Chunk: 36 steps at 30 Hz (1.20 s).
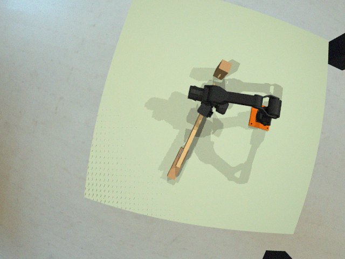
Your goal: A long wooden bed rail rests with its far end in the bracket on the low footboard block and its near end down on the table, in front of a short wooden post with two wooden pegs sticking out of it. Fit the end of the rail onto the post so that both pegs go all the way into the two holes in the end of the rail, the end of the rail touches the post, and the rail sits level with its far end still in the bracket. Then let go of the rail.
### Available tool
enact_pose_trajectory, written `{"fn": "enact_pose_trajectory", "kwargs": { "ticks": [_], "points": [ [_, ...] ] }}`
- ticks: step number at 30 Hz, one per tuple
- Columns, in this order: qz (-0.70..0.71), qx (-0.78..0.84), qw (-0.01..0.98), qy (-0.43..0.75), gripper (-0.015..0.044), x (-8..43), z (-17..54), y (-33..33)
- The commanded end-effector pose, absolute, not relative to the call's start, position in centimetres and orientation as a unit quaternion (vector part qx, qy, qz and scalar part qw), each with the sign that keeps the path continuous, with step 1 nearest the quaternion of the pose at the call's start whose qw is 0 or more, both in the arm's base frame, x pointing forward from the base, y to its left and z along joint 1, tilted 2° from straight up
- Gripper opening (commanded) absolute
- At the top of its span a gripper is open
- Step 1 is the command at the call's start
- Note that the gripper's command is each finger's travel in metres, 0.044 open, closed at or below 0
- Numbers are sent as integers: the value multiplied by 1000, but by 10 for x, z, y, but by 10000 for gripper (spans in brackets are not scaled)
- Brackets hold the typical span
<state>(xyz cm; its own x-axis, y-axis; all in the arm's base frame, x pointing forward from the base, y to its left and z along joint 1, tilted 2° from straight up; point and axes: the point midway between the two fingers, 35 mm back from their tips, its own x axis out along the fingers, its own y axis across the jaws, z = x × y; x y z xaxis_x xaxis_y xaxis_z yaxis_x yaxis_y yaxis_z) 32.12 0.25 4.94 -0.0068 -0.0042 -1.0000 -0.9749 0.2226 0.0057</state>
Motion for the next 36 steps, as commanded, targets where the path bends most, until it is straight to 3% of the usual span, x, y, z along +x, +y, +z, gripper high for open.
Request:
{"fn": "enact_pose_trajectory", "kwargs": {
  "ticks": [1, 3, 18, 25, 36],
  "points": [
    [443, -442, 546, 557, 440, 319, 40, 2],
    [443, -442, 546, 557, 440, 319, 39, 2],
    [443, -442, 546, 557, 46, 319, 39, 2],
    [443, -442, 546, 557, 0, 319, 39, 2],
    [443, -442, 546, 557, 0, 319, 39, 2]
  ]
}}
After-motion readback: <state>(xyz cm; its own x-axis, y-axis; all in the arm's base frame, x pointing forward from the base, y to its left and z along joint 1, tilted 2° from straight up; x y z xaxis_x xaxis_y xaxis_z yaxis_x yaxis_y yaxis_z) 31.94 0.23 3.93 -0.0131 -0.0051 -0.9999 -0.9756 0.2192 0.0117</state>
